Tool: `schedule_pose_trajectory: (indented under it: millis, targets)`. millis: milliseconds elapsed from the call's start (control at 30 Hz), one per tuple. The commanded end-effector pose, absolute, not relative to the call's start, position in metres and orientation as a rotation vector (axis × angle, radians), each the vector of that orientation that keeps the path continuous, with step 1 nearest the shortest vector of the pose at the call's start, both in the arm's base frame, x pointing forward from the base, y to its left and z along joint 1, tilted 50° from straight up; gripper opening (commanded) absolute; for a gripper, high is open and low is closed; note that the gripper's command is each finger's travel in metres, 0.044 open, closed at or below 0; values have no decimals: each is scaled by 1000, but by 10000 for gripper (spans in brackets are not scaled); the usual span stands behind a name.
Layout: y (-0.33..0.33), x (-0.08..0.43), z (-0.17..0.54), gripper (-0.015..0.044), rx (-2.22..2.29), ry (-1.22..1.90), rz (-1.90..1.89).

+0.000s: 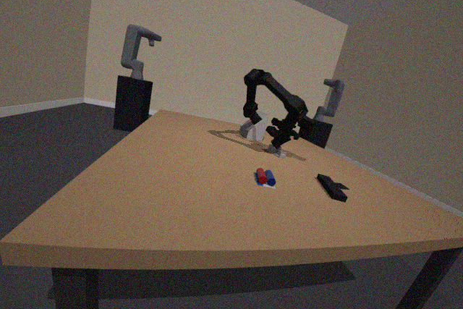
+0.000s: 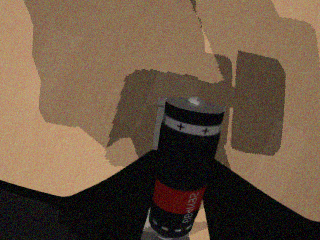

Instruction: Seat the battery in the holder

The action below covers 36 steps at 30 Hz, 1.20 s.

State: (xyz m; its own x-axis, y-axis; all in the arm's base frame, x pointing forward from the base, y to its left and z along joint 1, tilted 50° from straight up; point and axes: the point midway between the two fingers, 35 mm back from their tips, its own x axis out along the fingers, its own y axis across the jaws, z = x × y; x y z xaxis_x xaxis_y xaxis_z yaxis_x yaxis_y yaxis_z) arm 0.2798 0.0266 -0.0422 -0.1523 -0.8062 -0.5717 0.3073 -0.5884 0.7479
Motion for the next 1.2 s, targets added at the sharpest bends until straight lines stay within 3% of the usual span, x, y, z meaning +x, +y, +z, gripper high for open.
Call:
schedule_pose_trajectory:
  millis: [0,1167]
  targets:
    - [27,281,-45,86,1314,-623,-1860]
    - [19,291,-54,86,1151,-717,-1990]
